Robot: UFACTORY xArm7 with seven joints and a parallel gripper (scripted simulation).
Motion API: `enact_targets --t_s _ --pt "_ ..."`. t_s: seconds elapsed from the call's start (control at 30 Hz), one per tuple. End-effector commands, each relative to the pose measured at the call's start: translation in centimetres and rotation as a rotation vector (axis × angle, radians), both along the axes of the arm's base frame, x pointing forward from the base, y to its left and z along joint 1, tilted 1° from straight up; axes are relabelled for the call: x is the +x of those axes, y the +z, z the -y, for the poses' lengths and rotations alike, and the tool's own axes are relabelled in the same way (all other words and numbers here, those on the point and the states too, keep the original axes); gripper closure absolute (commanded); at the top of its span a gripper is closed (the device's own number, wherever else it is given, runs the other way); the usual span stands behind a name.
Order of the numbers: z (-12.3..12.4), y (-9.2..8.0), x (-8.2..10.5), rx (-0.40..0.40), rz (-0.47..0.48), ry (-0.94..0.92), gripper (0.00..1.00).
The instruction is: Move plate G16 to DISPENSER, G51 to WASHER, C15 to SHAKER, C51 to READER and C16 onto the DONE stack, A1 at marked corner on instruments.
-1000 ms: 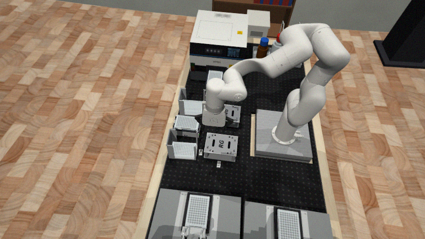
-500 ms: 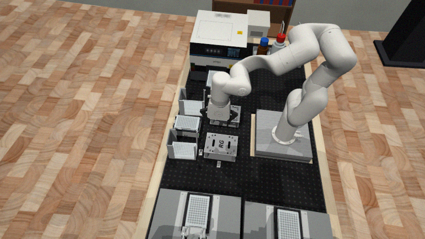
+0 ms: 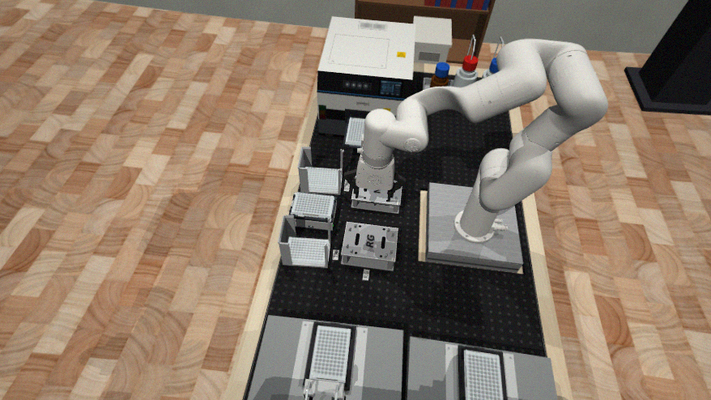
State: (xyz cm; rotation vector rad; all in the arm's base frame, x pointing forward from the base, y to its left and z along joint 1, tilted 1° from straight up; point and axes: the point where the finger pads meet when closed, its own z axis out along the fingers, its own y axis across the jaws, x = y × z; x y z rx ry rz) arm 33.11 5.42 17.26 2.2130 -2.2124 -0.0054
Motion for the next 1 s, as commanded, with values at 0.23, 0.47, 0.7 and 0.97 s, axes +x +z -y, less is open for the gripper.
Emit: enact_targets --t_s 0.23,0.47,0.7,0.97 --pt "3.1 0.2 -1.5 0.0 0.005 0.001 0.0" --pt "4.9 0.3 -2.4 0.0 0.005 0.001 0.0" --pt "5.7 0.3 -2.8 0.0 0.005 0.001 0.0" --pt "5.7 0.3 -2.8 0.0 0.005 0.001 0.0"
